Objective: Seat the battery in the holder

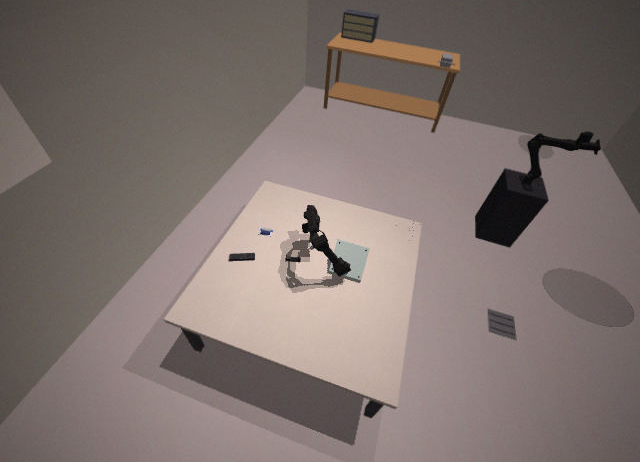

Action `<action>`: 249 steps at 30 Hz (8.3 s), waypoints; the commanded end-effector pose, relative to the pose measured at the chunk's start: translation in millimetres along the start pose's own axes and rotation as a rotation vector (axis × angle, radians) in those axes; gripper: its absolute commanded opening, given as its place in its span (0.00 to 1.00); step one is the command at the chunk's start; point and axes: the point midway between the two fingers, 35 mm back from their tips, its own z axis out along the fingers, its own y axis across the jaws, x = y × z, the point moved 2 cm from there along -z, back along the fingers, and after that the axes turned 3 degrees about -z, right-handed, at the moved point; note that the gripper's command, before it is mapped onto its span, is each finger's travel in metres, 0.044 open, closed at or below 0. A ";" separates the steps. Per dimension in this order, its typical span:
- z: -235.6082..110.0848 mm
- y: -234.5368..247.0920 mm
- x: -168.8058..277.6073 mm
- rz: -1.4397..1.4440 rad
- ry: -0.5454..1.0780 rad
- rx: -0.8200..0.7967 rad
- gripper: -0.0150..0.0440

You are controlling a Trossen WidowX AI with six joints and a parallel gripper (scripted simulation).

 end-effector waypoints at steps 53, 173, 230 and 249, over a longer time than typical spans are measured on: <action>88.5 -1.8 8.1 -0.821 -0.009 -0.014 0.52; 71.5 106.7 -151.7 0.048 0.512 -0.038 0.38; 76.3 103.1 -160.4 0.061 0.321 0.010 0.38; 78.0 103.3 -156.2 0.065 0.238 0.022 0.38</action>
